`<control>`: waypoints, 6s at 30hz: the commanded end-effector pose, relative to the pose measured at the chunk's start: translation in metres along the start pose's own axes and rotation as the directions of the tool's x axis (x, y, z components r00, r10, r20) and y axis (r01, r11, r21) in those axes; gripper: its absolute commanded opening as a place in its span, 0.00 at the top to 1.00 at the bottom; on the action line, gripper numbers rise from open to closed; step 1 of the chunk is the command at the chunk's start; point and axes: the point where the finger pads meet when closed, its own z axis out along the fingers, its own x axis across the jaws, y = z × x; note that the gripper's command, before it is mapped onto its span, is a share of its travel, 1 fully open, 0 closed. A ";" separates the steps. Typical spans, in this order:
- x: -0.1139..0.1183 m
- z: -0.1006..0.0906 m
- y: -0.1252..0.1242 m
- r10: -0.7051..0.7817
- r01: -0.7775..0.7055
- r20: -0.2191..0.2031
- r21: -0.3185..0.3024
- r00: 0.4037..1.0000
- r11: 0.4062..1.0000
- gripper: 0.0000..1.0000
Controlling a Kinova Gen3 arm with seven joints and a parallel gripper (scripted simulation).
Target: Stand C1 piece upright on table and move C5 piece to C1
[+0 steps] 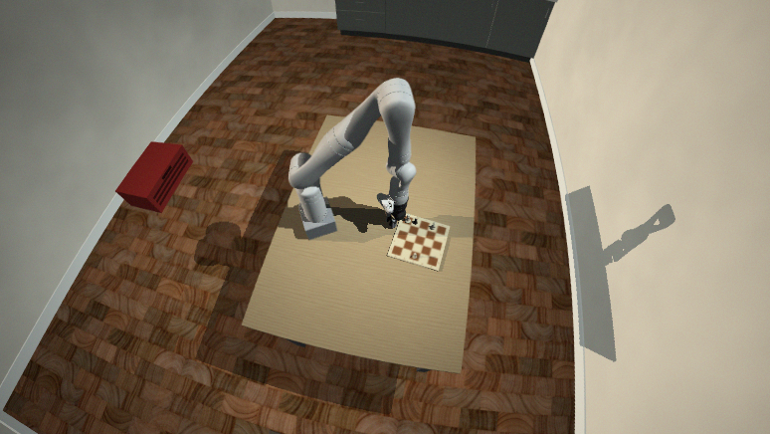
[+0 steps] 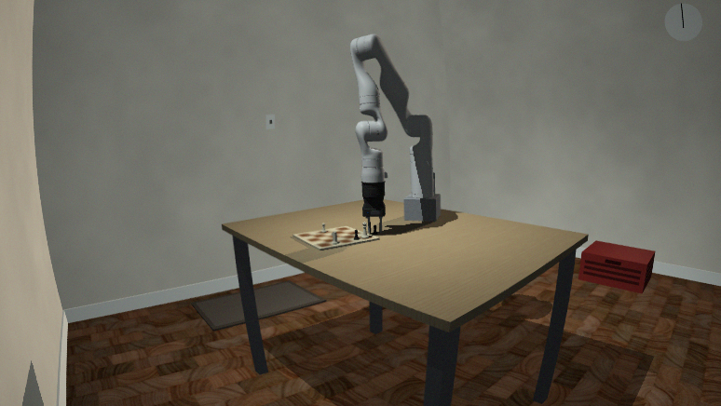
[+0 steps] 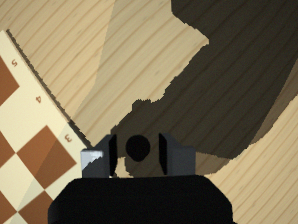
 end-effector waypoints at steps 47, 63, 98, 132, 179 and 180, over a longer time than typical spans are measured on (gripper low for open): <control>0.000 -0.090 0.000 0.000 0.000 0.001 -0.001 1.000 1.000 0.00; 0.000 -0.090 0.000 0.001 -0.001 0.001 -0.001 1.000 1.000 0.00; -0.181 -0.092 -0.011 0.709 -0.709 0.000 -0.002 0.705 0.705 0.32; -0.181 -0.088 -0.011 0.710 -0.710 0.000 -0.001 0.704 0.704 0.32; -0.181 -0.040 -0.010 0.710 -0.710 0.000 -0.001 0.704 0.704 0.32; -0.181 -0.040 -0.010 0.710 -0.710 0.000 -0.001 0.704 0.704 0.32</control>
